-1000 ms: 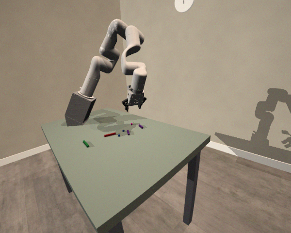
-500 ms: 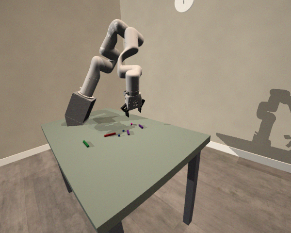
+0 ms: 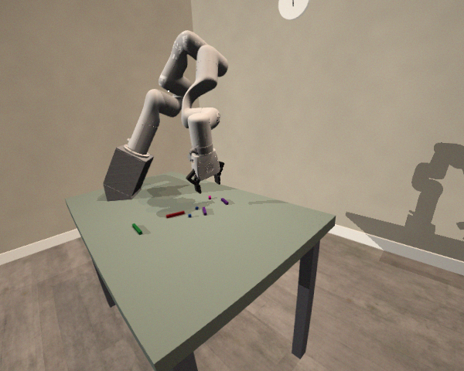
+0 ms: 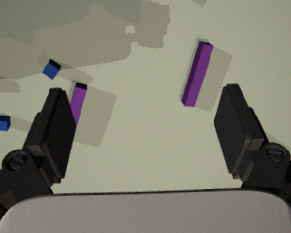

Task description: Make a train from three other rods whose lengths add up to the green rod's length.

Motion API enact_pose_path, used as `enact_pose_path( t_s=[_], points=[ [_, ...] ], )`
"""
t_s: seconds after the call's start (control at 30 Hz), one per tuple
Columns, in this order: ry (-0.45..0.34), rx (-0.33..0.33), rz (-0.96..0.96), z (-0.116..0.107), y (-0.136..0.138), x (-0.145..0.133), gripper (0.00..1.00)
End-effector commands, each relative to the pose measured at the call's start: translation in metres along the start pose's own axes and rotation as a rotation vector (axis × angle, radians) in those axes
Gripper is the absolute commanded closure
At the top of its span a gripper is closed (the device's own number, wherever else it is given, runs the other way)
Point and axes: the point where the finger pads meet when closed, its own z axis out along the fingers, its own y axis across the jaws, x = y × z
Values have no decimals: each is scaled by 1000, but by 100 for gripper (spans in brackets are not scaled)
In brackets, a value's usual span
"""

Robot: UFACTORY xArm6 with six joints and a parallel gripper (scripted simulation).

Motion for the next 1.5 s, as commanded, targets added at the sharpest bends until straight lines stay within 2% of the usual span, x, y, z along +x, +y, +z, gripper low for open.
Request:
enact_pose_path(
  t_s=[0.0, 0.07, 0.17, 0.23, 0.27, 0.33, 0.5, 0.77, 1.47],
  points=[
    [-87, 16, -40, 0, -19, -7, 0],
    [-87, 16, -40, 0, -19, -7, 0],
    [-137, 60, -65, -2, -39, -7, 0],
    [-137, 60, -65, -2, -39, -7, 0],
    [-156, 82, -75, -3, -49, -6, 0],
    [-156, 82, -75, -3, -49, -6, 0],
    [-191, 140, -97, -7, -71, -2, 0],
    [-210, 185, -111, -10, -87, 3, 0],
    [-211, 189, -112, -10, -88, 3, 0]
  ],
)
